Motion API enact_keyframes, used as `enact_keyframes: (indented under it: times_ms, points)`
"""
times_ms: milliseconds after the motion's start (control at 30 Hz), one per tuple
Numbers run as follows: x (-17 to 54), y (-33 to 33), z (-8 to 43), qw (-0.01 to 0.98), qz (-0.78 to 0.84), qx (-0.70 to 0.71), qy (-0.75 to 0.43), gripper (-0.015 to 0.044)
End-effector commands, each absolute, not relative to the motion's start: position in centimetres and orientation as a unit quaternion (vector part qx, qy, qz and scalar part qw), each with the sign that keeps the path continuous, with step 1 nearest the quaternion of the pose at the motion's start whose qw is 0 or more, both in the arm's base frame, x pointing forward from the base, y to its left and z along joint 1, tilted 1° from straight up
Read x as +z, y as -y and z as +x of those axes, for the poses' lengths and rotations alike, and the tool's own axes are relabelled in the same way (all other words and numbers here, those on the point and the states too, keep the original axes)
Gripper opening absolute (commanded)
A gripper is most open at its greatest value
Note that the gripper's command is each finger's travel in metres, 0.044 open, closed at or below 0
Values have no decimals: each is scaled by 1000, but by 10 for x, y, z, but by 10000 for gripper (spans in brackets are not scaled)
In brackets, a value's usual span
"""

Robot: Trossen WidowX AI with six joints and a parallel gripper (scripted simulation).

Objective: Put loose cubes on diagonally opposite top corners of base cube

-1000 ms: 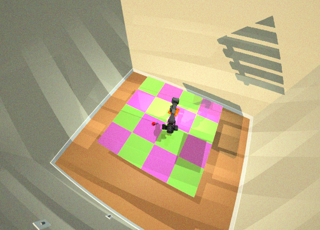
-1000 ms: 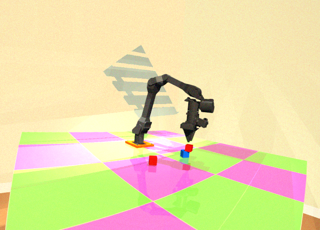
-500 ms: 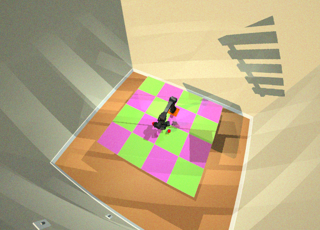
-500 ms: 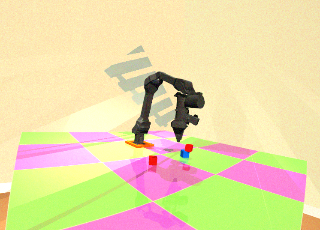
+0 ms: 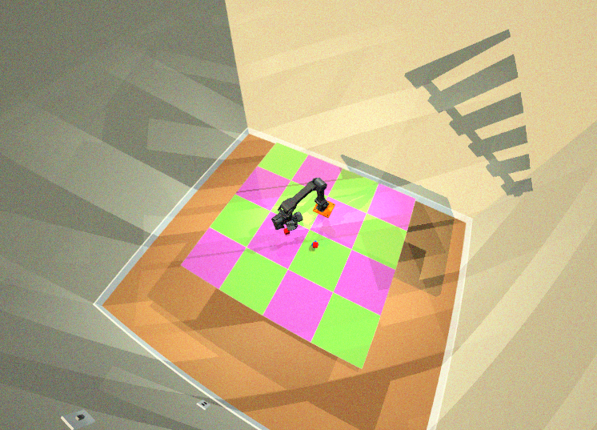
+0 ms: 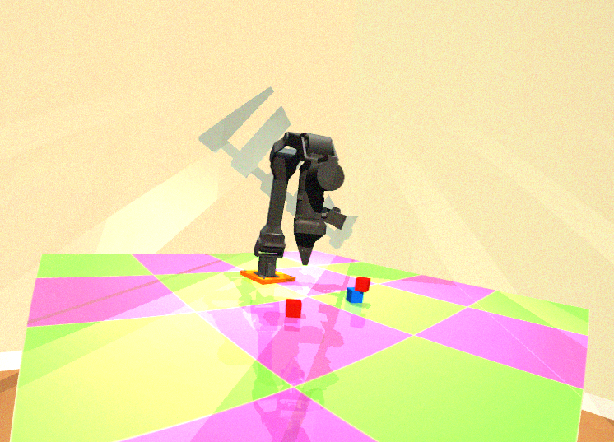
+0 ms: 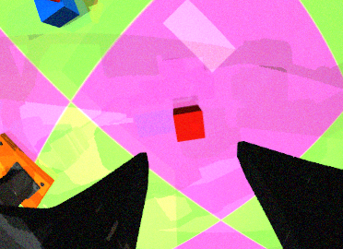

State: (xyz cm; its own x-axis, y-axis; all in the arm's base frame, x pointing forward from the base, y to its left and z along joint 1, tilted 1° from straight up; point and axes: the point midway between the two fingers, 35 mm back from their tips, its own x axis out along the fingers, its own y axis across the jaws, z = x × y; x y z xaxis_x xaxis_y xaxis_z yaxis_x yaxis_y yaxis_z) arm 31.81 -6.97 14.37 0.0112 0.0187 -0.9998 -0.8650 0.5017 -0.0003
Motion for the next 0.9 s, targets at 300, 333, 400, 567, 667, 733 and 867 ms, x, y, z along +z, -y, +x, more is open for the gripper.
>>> enact_keyframes:
  times_ms: [300,333,400,567,667,733,867]
  points:
    - [113,86,318,610,-367,370,-598,265]
    - [105,86,317,610,-367,370,-598,265]
    - [91,85,317,610,-367,370,-598,265]
    - [84,85,316,610,-367,370,-598,265]
    - [74,85,316,610,-367,370,-598,265]
    - [71,85,316,610,-367,370,-598,265]
    - [69,85,316,610,-367,370,-598,265]
